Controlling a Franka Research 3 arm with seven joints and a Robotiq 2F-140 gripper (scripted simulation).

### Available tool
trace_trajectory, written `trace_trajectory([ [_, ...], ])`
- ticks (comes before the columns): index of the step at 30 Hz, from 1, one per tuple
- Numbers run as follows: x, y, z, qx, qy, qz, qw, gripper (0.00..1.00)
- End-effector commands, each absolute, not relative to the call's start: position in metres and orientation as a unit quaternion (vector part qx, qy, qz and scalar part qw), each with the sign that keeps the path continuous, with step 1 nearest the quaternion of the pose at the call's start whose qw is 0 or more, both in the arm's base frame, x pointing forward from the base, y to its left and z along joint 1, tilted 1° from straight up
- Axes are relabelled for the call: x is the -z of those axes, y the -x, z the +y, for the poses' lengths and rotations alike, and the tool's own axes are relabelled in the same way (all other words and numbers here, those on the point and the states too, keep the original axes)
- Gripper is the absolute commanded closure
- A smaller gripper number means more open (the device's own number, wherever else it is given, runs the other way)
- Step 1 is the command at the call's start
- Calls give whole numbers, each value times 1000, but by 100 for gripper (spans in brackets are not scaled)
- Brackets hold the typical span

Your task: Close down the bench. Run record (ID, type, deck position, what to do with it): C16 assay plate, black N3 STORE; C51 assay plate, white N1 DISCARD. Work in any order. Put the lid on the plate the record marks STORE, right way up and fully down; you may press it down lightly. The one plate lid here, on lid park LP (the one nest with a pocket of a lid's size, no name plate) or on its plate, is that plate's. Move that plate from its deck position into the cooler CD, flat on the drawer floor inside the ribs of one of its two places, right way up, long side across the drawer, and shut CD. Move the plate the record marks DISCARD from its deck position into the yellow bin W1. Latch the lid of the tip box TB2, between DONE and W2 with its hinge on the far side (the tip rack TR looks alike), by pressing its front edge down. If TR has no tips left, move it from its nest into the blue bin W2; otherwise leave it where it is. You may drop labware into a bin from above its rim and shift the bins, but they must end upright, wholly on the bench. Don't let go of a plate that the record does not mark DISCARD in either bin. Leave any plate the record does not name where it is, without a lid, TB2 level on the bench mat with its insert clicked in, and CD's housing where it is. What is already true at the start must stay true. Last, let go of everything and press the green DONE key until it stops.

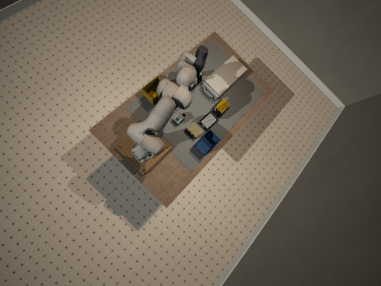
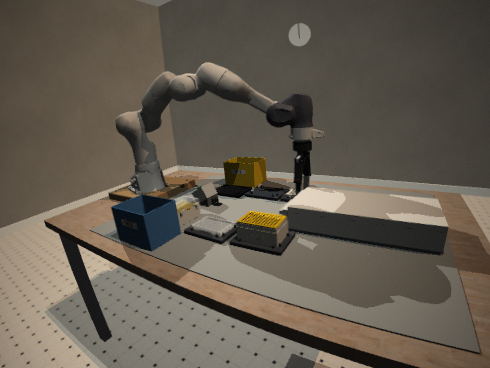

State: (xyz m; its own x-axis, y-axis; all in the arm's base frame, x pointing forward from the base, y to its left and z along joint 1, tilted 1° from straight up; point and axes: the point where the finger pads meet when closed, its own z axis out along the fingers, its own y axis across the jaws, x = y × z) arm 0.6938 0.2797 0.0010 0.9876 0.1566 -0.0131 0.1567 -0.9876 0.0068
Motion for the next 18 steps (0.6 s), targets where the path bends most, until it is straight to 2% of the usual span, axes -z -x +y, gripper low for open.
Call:
trace_trajectory([
  [1, 1, -696, 281, 3, -997, 78, 4, 34],
  [10, 1, -696, 281, 3, -997, 78, 4, 34],
  [11, 1, -696, 281, 3, -997, 78, 4, 100],
  [18, 1, -696, 281, 3, -997, 78, 4, 100],
])
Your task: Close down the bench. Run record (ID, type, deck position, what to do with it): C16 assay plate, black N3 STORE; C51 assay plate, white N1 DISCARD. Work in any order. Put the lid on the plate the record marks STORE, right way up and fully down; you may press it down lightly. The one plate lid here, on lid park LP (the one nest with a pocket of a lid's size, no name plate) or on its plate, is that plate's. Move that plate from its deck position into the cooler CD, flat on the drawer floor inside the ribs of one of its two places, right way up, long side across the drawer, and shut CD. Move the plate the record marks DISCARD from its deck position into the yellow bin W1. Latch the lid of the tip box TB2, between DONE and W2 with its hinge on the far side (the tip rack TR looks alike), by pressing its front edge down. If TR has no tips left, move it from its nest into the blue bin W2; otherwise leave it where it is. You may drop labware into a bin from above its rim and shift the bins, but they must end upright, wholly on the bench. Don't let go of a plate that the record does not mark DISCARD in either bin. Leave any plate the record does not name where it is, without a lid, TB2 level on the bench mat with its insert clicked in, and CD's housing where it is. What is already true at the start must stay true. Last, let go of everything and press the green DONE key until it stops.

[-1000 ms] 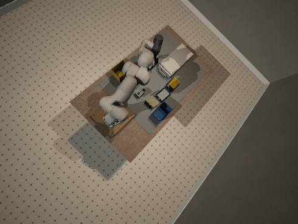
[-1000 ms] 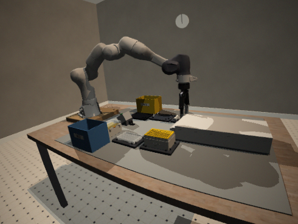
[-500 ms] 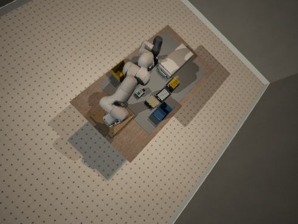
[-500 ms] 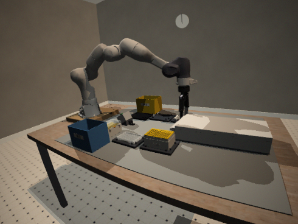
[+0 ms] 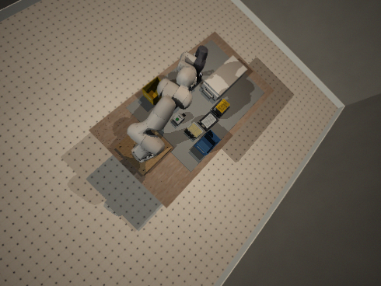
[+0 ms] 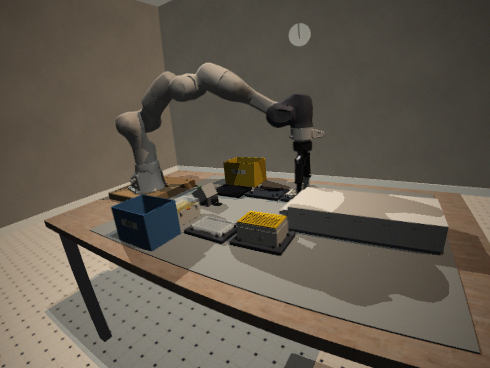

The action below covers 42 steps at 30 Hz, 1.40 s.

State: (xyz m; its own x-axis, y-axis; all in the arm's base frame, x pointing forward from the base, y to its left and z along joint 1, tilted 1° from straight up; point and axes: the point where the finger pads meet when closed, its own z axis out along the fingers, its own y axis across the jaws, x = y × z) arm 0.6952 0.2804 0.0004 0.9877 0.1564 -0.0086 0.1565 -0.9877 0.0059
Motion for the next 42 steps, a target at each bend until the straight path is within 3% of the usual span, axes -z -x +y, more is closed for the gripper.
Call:
trace_trajectory([
  [1, 1, -696, 281, 3, -997, 78, 4, 100],
  [42, -6, -696, 281, 3, -997, 78, 4, 100],
])
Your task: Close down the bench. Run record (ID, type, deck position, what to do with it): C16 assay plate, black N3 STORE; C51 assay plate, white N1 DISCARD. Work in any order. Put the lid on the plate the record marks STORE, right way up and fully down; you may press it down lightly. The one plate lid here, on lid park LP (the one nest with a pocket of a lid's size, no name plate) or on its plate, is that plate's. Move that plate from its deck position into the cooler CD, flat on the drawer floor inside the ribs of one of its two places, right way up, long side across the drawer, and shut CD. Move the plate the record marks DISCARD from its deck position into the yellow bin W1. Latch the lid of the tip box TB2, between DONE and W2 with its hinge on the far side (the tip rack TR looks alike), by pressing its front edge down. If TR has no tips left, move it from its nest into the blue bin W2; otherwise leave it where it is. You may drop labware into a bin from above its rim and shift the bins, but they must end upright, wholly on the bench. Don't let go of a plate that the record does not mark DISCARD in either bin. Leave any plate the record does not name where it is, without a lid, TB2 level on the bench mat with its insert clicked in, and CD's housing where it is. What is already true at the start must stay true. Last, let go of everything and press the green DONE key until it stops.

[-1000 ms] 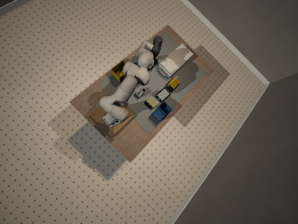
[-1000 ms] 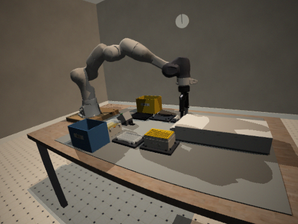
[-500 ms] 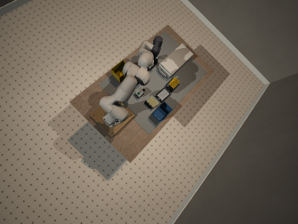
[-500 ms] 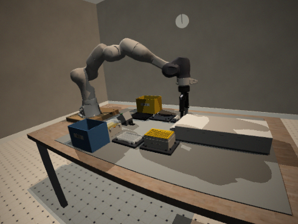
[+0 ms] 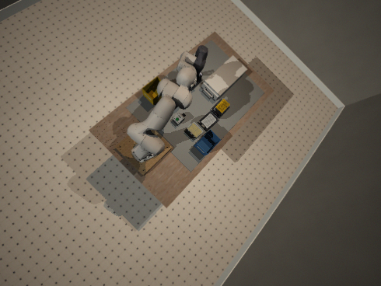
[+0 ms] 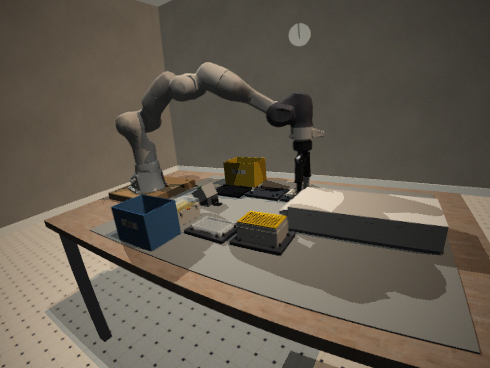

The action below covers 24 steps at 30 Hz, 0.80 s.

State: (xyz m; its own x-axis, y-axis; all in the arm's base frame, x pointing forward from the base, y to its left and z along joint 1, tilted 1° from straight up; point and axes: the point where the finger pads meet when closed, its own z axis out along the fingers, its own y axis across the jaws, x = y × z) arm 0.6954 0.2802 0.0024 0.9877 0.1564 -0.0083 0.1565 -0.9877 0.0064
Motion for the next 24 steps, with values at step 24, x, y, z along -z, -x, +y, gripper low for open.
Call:
trace_trajectory([
  [24, -9, -696, 281, 3, -997, 78, 4, 100],
])
